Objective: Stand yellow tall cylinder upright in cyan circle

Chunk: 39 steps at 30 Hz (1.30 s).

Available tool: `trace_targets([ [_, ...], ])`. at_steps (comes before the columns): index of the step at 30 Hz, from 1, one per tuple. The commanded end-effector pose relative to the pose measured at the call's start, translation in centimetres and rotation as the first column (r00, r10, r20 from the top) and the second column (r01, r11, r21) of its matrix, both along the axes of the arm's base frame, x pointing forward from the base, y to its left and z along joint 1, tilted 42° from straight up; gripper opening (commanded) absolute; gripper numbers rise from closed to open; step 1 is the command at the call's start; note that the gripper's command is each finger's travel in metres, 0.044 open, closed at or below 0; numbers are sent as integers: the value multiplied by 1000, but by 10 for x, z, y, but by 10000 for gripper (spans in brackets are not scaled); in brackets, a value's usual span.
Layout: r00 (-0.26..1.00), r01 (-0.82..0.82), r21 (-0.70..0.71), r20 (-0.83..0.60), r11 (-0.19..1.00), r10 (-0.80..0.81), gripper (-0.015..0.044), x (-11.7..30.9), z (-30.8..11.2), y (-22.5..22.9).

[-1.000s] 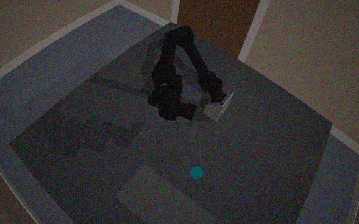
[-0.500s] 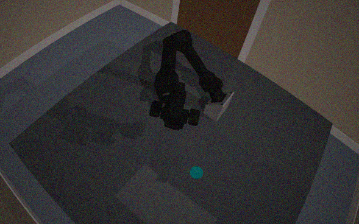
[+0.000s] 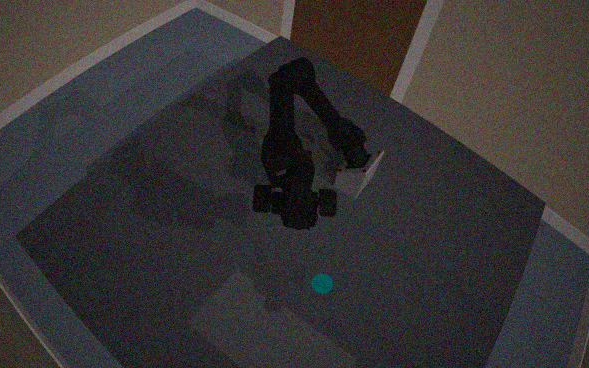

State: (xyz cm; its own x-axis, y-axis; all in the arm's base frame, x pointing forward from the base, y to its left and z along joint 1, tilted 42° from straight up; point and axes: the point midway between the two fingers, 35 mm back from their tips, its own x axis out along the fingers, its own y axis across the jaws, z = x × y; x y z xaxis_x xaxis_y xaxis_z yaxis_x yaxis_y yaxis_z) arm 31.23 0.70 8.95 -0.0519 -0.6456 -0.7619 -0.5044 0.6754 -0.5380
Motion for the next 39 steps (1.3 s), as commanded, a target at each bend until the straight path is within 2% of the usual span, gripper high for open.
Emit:
trace_targets([
  [1,999,-40,9,-30,999,40,105,7,-8,10],
  [39,884,-354,74,-299,932,359,105,41,-91,92],
])
